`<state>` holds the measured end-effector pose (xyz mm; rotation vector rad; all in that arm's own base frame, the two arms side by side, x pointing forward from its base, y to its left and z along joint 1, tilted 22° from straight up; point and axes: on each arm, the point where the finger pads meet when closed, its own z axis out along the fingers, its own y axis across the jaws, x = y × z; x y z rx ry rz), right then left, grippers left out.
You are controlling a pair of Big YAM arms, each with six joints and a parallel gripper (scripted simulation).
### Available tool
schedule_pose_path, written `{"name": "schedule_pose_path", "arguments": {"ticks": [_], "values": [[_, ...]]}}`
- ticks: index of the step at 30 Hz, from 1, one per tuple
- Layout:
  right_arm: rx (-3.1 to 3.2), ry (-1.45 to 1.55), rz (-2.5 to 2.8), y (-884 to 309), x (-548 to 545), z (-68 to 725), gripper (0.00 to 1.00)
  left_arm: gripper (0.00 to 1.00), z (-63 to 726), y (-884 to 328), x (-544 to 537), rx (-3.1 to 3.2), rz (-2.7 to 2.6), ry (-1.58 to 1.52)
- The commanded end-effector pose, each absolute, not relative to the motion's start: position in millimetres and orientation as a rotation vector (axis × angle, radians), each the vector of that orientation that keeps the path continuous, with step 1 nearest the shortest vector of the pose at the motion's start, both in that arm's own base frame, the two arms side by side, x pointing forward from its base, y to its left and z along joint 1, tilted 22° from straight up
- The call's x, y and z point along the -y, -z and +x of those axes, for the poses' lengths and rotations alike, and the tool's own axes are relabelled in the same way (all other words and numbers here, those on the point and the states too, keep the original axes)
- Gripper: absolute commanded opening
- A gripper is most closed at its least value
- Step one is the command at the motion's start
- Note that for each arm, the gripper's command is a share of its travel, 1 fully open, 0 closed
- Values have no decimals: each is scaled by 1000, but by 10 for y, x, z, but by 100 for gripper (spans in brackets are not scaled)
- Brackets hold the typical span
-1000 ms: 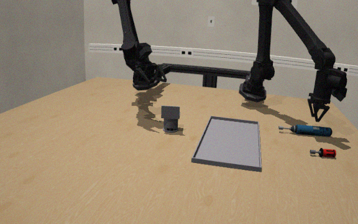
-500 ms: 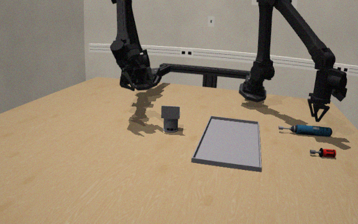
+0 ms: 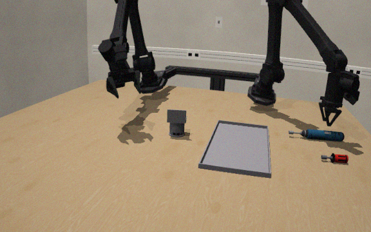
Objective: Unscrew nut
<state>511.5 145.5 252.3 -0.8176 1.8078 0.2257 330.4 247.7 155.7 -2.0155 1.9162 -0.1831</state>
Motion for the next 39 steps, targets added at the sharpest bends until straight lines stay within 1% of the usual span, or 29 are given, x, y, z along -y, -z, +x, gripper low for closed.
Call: {"name": "schedule_pose_path", "arguments": {"ticks": [1,10,15,16,27,32,33,34,39], "values": [[-1827,-198,-759,-2755,-1249,5346,86,65,3364,-1687,-2535,-1898,-1993,189],[-1953,-144,-640,-2921,-713,5635,86,65,3364,-1687,-2535,-1898,-1993,189],[-1954,-164,-669,-2860,-859,5589,86,65,3364,-1687,-2535,-1898,-1993,189],[-1982,-143,-628,-2845,-648,5614,86,65,3364,-1687,-2535,-1898,-1993,189],[-2109,-76,-466,-3159,66,5838,86,65,3364,-1687,-2535,-1898,-1993,189],[-2102,-92,-495,-3160,-83,5837,86,65,3364,-1687,-2535,-1898,-1993,189],[-2165,-86,-451,-2923,122,5745,86,65,3364,-1687,-2535,-1898,-1993,189],[-2134,-65,-435,-3201,200,5840,86,65,3364,-1687,-2535,-1898,-1993,189],[-2193,-40,-356,-3305,533,5846,86,65,3364,-1687,-2535,-1898,-1993,189]]}}
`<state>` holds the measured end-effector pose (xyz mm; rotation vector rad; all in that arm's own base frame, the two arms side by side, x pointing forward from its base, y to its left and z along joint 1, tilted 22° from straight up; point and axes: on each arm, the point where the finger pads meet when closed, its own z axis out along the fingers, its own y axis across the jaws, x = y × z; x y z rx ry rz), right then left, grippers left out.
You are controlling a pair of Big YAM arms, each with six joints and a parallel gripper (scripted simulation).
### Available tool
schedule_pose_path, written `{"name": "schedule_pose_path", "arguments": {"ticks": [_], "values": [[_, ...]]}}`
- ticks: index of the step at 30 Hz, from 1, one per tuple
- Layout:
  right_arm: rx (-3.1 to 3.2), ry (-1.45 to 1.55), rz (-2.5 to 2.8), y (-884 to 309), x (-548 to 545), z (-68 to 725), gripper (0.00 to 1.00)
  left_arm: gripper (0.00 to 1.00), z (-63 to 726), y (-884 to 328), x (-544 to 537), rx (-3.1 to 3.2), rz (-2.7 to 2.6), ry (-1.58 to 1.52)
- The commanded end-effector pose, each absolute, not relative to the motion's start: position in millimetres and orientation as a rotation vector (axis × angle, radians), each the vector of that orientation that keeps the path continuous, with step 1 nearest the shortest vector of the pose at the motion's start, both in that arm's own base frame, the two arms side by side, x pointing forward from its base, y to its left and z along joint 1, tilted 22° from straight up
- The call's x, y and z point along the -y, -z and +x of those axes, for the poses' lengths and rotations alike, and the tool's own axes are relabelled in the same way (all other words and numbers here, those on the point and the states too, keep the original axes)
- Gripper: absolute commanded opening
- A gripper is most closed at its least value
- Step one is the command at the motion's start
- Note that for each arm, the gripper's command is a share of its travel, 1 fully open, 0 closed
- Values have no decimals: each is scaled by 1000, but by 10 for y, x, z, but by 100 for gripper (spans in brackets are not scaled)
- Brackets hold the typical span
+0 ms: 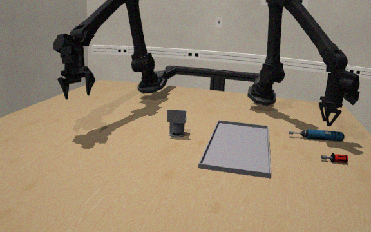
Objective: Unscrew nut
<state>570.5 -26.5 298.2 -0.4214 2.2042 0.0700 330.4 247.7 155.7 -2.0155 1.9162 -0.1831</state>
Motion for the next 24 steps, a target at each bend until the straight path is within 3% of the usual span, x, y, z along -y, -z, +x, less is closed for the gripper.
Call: {"name": "schedule_pose_path", "arguments": {"ticks": [1,24], "values": [[-2205,-34,-340,-3326,600,5847,86,65,3364,-1687,-2535,-1898,-1993,189],[-2378,40,-70,-3665,1637,5679,86,65,3364,-1687,-2535,-1898,-1993,189]]}}
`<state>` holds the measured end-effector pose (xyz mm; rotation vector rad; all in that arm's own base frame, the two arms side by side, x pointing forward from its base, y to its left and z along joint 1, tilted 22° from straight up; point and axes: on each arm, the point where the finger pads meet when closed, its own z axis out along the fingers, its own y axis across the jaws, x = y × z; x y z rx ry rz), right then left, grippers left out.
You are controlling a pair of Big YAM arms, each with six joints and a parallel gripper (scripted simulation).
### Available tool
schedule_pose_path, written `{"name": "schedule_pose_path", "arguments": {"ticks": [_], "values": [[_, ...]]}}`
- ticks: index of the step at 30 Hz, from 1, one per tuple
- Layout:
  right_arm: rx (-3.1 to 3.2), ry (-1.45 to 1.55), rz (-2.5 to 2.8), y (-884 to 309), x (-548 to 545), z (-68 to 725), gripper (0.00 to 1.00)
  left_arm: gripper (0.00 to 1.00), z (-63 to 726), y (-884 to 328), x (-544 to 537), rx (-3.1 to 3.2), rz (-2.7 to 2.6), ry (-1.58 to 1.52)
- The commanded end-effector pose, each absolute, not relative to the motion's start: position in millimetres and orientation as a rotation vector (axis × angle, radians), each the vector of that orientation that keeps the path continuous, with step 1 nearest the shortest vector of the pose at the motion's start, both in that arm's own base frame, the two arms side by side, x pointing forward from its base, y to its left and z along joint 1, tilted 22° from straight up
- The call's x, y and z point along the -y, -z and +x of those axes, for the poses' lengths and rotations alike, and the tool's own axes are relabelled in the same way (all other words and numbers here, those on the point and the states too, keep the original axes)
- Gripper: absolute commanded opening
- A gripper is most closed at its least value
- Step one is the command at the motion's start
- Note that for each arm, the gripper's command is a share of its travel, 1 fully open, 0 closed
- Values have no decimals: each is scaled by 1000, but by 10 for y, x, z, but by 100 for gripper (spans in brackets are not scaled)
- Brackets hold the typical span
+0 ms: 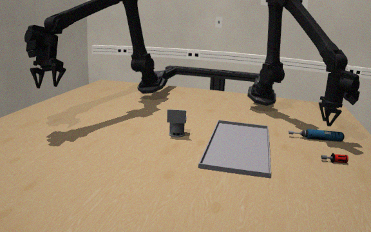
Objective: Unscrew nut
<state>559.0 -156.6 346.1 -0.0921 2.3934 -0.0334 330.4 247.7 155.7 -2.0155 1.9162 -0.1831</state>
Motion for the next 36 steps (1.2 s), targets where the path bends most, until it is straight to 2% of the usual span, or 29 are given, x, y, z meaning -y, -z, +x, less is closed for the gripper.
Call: {"name": "schedule_pose_path", "arguments": {"ticks": [1,15,20,32,36], "values": [[-2377,29,-100,-3666,1502,5716,86,65,3364,-1687,-2535,-1898,-1993,189],[-2490,89,149,-3926,2349,5332,86,65,3364,-1687,-2535,-1898,-1993,189],[-2490,77,118,-3927,2224,5385,86,65,3364,-1687,-2535,-1898,-1993,189],[-2584,126,382,-4189,2960,4833,86,65,3364,-1687,-2535,-1898,-1993,189],[-2587,115,348,-4189,2842,4903,86,65,3364,-1687,-2535,-1898,-1993,189]]}}
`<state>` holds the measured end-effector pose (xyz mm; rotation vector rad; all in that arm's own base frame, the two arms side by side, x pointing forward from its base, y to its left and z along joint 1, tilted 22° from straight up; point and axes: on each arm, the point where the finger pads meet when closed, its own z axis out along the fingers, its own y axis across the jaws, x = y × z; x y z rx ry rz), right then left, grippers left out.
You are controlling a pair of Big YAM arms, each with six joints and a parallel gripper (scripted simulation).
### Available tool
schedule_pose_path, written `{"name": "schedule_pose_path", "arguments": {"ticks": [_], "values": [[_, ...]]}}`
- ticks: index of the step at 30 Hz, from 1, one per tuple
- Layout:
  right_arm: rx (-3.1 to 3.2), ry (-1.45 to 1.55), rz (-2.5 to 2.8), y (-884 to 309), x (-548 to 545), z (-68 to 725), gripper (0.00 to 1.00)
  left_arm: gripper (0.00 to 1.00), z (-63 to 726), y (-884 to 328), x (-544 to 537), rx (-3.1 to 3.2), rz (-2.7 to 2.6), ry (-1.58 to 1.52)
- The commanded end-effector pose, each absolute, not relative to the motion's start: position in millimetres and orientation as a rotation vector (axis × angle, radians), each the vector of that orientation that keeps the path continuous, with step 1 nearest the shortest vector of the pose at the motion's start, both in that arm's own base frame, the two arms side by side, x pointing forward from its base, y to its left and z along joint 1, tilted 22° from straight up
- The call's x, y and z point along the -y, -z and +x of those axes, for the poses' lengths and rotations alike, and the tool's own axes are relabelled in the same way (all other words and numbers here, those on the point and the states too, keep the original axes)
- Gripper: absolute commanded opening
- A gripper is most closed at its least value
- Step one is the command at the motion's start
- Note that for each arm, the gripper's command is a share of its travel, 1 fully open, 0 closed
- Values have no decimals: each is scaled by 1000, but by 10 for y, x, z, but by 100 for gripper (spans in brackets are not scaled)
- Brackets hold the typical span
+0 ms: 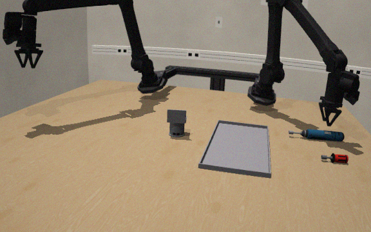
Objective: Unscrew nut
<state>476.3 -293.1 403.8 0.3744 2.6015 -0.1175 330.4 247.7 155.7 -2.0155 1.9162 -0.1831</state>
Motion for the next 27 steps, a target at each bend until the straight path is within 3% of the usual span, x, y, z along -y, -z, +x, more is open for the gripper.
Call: {"name": "schedule_pose_path", "arguments": {"ticks": [1,13,27], "values": [[-2587,115,348,-4189,2842,4903,86,65,3364,-1687,-2535,-1898,-1993,189],[-2659,151,625,-4449,3439,4212,86,65,3364,-1687,-2535,-1898,-1993,189],[-2661,150,591,-4447,3341,4208,86,65,3364,-1687,-2535,-1898,-1993,189]]}}
